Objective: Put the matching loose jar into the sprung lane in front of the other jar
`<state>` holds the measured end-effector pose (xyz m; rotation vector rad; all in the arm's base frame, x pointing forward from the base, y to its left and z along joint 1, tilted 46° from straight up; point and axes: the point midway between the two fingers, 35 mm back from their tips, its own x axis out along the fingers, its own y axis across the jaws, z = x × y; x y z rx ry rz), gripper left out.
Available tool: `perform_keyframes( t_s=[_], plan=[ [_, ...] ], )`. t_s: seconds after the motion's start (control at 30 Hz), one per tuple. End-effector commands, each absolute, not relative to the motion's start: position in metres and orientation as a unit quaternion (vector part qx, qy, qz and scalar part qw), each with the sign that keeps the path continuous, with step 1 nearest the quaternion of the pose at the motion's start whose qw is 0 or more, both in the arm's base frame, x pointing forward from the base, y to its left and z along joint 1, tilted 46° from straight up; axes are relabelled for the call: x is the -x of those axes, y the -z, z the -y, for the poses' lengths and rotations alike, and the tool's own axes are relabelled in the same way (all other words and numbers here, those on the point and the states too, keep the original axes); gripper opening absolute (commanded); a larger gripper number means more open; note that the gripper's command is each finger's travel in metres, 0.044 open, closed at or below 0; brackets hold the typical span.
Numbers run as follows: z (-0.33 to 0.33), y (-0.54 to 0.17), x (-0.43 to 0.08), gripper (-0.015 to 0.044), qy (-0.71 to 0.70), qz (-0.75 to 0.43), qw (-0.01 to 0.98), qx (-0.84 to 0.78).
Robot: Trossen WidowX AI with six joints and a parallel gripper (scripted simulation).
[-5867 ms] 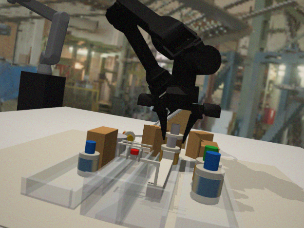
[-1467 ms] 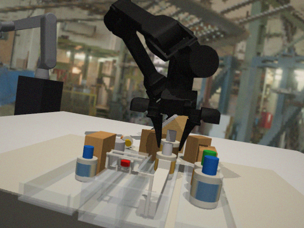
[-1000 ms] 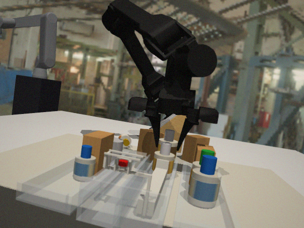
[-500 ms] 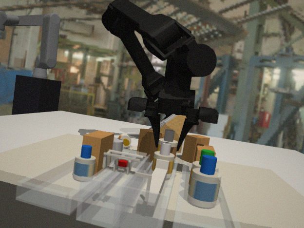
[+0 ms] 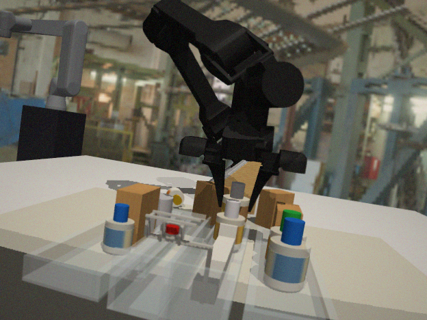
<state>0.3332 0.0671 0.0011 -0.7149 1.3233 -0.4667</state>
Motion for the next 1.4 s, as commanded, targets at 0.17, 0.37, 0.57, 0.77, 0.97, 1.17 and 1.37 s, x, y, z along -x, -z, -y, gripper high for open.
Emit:
perform_keyframes(
  t_s=[0.17,0.37,0.57,0.77,0.97,1.17,1.37],
  plan=[
    [-0.0685,-0.0044,-0.3403,0.0000,0.214,-0.584,0.714,0.322],
    [-0.0686,-0.0045,-0.3411,0.0000,0.214,-0.584,0.714,0.322],
    [-0.0688,-0.0046,-0.3418,0.0000,0.214,-0.584,0.714,0.322],
    [-0.0688,-0.0046,-0.3424,0.0000,0.214,-0.584,0.714,0.322],
    [-0.0679,-0.0036,-0.3428,0.0000,0.214,-0.584,0.714,0.322],
    [-0.0667,-0.0024,-0.3432,0.0000,0.214,-0.584,0.714,0.322],
    [-0.0655,-0.0012,-0.3436,0.0000,0.214,-0.584,0.714,0.322]
  ],
)
